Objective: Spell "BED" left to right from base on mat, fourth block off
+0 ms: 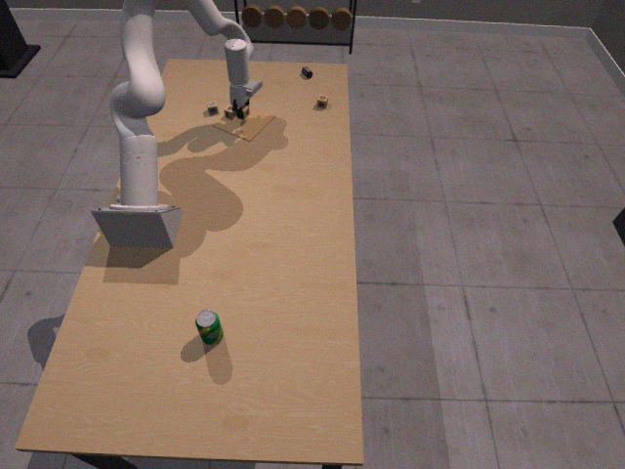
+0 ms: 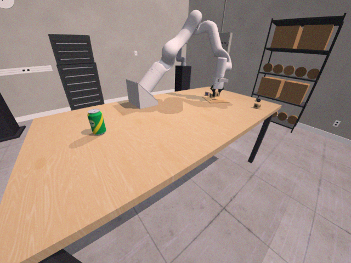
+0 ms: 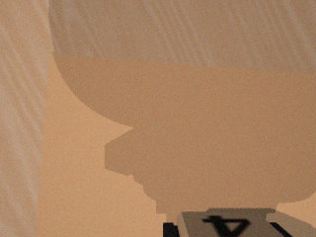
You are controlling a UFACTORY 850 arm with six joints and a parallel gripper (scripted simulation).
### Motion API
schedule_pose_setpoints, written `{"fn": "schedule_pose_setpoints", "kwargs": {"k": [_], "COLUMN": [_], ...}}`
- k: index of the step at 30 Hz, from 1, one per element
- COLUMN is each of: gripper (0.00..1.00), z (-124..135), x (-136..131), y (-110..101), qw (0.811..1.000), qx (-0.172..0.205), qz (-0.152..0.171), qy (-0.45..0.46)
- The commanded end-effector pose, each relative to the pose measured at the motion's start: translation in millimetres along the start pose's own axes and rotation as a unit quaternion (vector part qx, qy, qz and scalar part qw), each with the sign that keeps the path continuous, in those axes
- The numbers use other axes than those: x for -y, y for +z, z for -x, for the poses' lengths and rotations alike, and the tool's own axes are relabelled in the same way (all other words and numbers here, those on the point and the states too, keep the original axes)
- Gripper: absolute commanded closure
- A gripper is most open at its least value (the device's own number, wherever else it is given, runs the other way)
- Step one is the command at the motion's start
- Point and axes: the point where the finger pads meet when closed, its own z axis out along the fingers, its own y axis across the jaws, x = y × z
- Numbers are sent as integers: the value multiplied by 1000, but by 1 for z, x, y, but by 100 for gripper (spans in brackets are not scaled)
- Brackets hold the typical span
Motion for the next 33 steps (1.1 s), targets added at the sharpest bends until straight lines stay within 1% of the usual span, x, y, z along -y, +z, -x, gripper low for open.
{"fn": "schedule_pose_setpoints", "kwargs": {"k": [1,6,33], "gripper": [59,59,59], "z": [0,0,0], "x": [2,2,2], "y": [13,23,24], "qw": [1000,1000,1000], "qx": [0,0,0], "qz": [-2,-2,-2], "qy": [-1,-1,-1]}}
